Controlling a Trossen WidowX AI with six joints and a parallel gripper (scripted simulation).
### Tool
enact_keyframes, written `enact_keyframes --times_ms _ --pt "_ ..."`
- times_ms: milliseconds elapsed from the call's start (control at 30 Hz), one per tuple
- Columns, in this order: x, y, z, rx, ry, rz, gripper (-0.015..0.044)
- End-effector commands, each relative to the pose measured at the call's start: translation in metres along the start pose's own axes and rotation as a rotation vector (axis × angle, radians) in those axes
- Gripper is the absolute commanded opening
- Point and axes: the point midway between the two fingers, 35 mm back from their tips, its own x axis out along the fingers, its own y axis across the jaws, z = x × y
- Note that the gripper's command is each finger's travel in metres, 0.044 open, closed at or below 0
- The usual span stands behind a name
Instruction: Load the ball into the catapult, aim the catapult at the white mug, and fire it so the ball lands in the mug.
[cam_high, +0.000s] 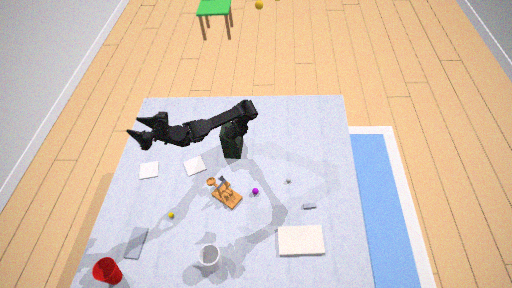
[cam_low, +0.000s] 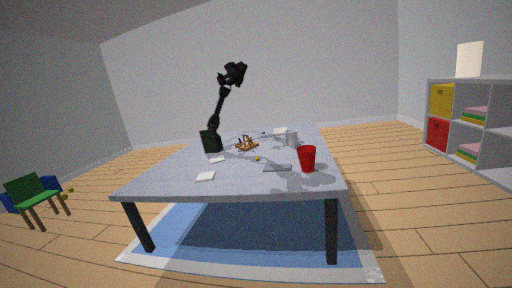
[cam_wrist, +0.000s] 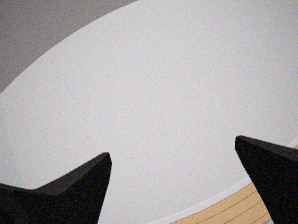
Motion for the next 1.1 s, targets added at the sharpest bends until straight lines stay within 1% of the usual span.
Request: enact_keyframes --times_ms 0,567,1067 --pt "-0.009 0.006 -0.018 -0.140 0.078 0.044 0.0440" --pt "-0.050 0.013 -0.090 -0.616 0.337 0.231 0.0440" --pt "-0.099 0.004 -0.150 -1.025 0.550 0.463 0.0440"
